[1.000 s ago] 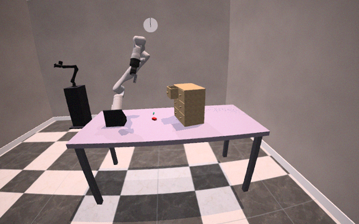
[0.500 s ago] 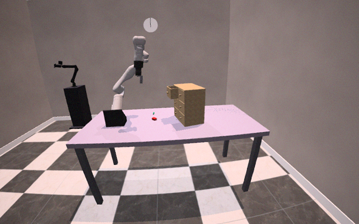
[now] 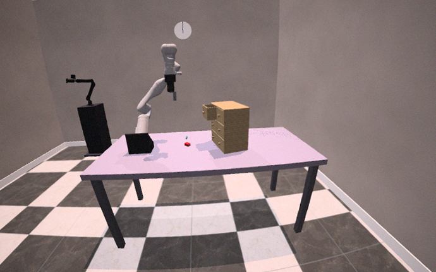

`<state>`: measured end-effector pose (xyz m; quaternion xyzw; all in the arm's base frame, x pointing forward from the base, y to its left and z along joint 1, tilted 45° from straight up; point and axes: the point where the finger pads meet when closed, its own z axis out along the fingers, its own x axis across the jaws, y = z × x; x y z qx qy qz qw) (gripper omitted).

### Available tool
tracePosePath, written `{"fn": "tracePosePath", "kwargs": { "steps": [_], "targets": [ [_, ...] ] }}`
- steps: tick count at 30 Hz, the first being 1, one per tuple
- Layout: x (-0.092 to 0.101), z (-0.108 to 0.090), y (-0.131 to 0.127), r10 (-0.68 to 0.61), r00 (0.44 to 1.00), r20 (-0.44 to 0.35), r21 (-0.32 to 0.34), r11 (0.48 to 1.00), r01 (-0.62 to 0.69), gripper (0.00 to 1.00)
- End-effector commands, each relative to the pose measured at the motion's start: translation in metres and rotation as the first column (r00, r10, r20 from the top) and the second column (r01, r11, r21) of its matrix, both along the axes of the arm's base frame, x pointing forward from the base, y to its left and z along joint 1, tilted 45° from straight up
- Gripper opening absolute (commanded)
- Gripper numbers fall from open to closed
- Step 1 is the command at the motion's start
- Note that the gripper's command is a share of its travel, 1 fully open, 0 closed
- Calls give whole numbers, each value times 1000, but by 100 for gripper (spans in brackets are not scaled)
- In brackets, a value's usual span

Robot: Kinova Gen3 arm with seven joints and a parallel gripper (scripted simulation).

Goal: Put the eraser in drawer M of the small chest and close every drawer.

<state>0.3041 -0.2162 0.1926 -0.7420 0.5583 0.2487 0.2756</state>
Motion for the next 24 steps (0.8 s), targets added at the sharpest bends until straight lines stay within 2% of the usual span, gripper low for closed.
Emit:
{"fn": "tracePosePath", "kwargs": {
  "steps": [1,24],
  "targets": [
    [2,4,0,-12,1000,6,9,1000,12,0],
    [4,7,7,-28,999,18,36,999,27,0]
  ]
}}
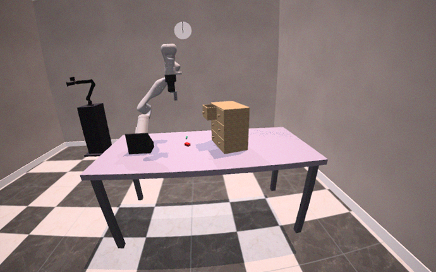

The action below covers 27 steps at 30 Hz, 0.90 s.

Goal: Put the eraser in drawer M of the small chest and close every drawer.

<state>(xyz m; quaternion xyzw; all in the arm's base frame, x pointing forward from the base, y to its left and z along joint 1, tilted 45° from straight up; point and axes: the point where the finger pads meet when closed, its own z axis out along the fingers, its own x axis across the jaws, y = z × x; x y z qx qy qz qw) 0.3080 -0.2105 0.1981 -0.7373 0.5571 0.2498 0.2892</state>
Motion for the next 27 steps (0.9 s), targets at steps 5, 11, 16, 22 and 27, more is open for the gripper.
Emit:
{"fn": "tracePosePath", "kwargs": {
  "steps": [5,11,16,22,27],
  "targets": [
    [2,-1,5,-51,998,38,24,998,50,0],
    [6,-4,11,-100,991,83,45,994,97,0],
    [13,-10,20,-191,968,163,89,980,178,0],
    [23,-20,35,-332,902,275,171,940,294,0],
    [30,-27,45,-422,840,340,231,904,361,0]
  ]
}}
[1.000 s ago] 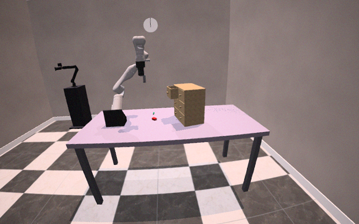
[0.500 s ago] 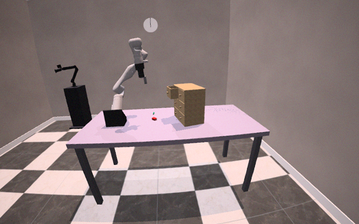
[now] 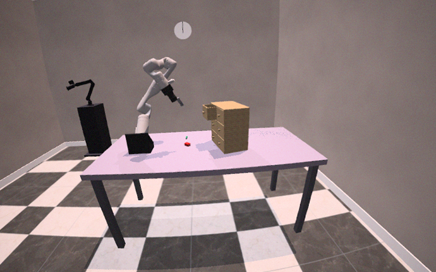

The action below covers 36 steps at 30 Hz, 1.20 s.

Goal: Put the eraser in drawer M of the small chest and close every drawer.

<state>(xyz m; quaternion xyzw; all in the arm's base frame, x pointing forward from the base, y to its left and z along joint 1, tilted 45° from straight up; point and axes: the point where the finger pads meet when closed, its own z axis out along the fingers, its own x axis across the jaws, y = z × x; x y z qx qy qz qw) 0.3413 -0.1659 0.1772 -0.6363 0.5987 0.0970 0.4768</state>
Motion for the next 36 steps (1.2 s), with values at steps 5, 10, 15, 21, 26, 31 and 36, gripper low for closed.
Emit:
{"fn": "tracePosePath", "kwargs": {
  "steps": [5,10,15,21,26,31,36],
  "targets": [
    [3,-11,10,-139,984,108,60,989,134,0],
    [12,-17,18,-237,950,204,100,970,221,0],
    [18,-23,25,-319,909,267,147,946,289,0],
    [22,-27,31,-372,876,306,181,927,330,0],
    [26,-31,37,-423,839,342,216,904,368,0],
    [29,-33,41,-459,809,366,242,887,394,0],
    [30,-35,42,-478,799,365,262,876,404,0]
  ]
}}
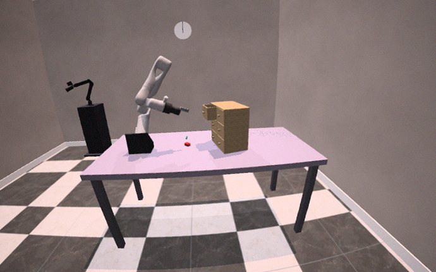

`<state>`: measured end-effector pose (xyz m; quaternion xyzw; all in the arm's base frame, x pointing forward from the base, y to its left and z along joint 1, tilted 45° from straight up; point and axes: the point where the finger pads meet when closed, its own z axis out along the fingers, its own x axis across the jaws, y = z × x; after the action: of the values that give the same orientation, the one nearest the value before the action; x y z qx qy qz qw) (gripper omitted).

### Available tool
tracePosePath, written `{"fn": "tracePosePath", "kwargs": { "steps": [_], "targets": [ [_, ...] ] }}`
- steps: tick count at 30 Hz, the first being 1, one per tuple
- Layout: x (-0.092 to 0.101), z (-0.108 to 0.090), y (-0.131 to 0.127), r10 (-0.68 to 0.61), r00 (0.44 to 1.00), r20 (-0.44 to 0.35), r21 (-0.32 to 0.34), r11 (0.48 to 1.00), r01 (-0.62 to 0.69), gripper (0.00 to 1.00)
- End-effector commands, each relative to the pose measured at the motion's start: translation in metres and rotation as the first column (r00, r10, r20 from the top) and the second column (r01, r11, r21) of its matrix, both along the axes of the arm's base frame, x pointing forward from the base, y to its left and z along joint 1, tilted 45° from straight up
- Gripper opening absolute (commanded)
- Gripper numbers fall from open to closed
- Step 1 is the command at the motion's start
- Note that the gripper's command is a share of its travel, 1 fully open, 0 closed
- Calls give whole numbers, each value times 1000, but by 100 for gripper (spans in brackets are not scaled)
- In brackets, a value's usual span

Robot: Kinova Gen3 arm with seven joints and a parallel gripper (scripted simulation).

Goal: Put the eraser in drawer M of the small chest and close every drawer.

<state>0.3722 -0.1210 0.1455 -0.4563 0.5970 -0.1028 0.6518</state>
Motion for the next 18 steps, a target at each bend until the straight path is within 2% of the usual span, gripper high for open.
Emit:
{"fn": "tracePosePath", "kwargs": {
  "steps": [1,18],
  "targets": [
    [-1,-3,-3,-32,999,4,25,999,32,0],
    [0,-4,-1,-43,999,21,28,999,42,0]
  ]
}}
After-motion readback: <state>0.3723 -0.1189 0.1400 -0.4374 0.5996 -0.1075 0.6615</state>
